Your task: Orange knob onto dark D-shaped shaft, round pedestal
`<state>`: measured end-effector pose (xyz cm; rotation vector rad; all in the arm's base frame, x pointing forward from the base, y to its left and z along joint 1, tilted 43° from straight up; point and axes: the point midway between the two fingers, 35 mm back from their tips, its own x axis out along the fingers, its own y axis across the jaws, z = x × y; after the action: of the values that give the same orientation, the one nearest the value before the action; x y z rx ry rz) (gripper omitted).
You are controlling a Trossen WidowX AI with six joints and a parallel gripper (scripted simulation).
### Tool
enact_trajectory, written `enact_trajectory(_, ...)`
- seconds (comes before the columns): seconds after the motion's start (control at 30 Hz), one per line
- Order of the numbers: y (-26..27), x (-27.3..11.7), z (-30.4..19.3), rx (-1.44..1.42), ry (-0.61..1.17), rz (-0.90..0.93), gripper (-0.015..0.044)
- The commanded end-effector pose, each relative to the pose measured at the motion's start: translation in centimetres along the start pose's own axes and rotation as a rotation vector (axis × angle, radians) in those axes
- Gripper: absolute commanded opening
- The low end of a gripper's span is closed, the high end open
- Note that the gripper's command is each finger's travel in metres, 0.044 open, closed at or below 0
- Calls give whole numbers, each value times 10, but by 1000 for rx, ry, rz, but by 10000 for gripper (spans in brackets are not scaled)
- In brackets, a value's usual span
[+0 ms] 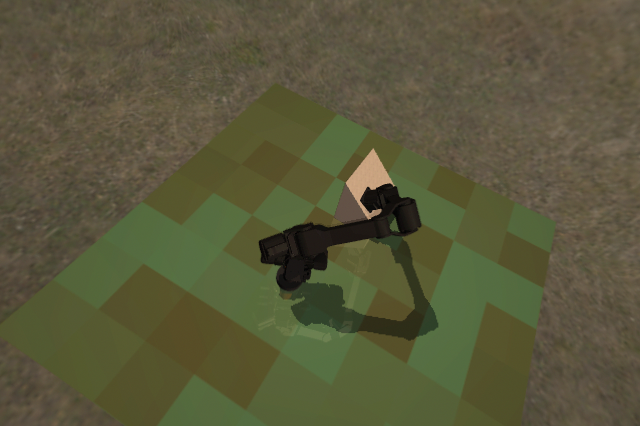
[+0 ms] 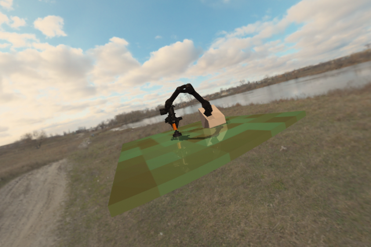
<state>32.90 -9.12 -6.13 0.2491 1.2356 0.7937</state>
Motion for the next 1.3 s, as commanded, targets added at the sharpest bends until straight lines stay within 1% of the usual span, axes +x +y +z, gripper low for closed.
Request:
enact_trajectory(0.0, -1, -1, 1, -12, -8, -3, 0)
enact_trajectory(1.27, 0, 2, 0, -11, -8, -3, 0)
